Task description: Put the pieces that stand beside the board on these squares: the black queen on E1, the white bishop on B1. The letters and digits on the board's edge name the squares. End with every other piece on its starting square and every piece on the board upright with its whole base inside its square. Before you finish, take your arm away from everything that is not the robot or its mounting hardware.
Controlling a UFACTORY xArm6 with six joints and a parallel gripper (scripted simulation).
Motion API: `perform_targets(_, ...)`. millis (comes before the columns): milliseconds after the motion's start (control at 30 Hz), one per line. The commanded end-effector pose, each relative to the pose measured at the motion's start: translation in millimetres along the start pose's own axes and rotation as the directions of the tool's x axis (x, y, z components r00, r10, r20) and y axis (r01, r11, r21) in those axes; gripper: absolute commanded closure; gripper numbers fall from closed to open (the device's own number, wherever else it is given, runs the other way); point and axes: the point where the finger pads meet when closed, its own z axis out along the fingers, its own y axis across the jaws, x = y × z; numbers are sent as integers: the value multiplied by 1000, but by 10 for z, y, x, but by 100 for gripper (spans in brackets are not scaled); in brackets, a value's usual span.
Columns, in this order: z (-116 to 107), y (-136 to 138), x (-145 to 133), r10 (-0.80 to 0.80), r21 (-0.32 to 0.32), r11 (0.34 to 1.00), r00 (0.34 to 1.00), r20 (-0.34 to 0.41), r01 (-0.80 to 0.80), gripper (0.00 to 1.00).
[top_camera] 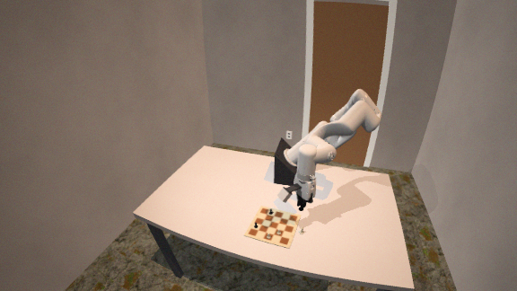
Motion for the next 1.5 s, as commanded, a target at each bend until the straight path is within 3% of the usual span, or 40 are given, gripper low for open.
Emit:
perform_targets(0, -52, 403, 27, 161, 2, 987, 987, -3, -161, 100)
perform_targets(633, 8, 411, 28, 164, 2, 986, 986, -3, -164, 100)
perform_targets(1467, 876, 410, 33, 164, 2, 986, 986, -3, -164, 100)
